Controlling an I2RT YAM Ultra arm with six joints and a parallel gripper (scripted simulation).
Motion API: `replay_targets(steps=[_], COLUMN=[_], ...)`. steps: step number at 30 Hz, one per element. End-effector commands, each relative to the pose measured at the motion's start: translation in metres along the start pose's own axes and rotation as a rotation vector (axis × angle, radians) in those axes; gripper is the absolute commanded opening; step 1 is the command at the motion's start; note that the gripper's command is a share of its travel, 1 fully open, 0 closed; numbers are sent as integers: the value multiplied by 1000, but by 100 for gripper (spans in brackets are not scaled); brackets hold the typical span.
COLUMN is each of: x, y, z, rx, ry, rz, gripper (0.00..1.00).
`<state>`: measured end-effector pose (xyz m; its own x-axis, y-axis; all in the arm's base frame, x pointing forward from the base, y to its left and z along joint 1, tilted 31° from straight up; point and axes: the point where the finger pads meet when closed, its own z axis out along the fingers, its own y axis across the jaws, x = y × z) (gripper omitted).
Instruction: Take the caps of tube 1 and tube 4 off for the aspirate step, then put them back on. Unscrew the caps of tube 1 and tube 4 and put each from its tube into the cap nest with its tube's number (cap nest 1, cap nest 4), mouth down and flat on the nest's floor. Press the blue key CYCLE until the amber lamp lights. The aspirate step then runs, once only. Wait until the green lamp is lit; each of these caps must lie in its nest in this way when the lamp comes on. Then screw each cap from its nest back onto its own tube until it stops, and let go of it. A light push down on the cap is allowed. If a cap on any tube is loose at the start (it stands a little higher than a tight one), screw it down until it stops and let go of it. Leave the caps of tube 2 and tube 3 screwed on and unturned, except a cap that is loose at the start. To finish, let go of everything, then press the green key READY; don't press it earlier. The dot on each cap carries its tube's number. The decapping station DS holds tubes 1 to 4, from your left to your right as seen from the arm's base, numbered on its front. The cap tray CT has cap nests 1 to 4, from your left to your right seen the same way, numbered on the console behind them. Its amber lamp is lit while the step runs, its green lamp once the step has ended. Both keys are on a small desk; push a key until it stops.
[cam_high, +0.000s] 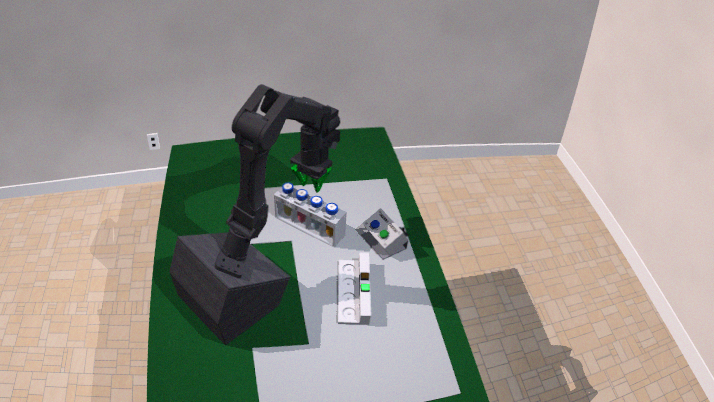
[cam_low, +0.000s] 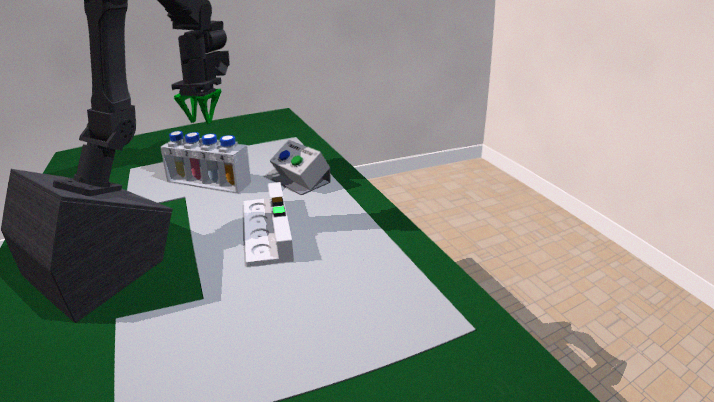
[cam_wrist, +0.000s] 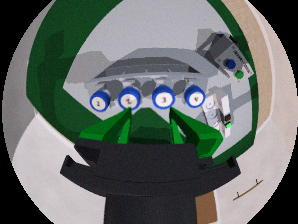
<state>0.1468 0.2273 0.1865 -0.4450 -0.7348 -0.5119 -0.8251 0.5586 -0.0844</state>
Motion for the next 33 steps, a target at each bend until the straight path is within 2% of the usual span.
replay_targets(steps=[1,11,21,25,33], x=[-2,-2,-2,-2,-2], y=[-19,-21,-20,-20,-20], z=[-4,-4,26,31,32], rx=[-18,-17,-17,-17,-17], ry=[-14,-14,-14,-14,-14], rz=[-164,-164,-164,-164,-164], gripper=[49,49,49,49,49])
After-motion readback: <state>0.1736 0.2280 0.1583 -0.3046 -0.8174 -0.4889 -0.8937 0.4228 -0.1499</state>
